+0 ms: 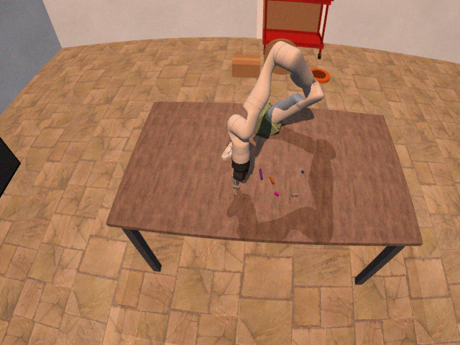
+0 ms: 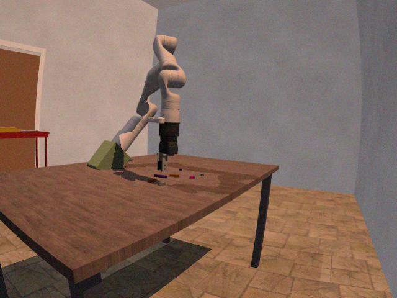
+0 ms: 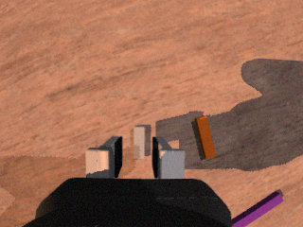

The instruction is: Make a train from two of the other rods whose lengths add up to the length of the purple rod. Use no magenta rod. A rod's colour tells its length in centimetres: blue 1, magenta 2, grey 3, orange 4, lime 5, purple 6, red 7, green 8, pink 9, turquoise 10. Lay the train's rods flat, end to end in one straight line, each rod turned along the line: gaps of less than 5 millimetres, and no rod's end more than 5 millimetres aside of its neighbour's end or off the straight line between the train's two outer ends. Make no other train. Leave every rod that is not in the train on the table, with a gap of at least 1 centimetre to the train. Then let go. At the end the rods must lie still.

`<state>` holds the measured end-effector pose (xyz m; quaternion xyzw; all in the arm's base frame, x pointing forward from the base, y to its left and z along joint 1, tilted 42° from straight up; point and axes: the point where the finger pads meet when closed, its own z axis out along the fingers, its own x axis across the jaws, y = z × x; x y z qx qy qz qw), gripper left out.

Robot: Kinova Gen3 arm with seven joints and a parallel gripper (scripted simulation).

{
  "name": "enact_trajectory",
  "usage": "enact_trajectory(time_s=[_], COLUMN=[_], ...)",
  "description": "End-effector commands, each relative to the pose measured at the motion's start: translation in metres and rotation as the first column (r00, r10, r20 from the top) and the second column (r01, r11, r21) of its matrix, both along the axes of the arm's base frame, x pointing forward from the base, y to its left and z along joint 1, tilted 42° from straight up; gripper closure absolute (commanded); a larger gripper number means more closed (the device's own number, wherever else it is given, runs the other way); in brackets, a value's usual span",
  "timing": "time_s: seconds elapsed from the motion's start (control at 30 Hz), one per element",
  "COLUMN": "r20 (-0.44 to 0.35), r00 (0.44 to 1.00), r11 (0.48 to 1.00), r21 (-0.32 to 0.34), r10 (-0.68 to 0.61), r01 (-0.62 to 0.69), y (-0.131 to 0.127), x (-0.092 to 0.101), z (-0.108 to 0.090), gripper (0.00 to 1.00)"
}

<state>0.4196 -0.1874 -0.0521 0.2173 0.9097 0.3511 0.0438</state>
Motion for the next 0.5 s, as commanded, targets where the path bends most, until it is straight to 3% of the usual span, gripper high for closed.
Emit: enact_trajectory(time_s=[0.0,0.47], r20=[-0.001,-0.001], r00=[1.0,1.0], r11=[1.0,1.0], r21=[0.002,0.002], r10=[0.002,0.002], r01=[-0.002,-0.002], y=[0.003,0.015], x=[0.001,0.005], z=[-0.003,-0.017], gripper=[0.46,0.46])
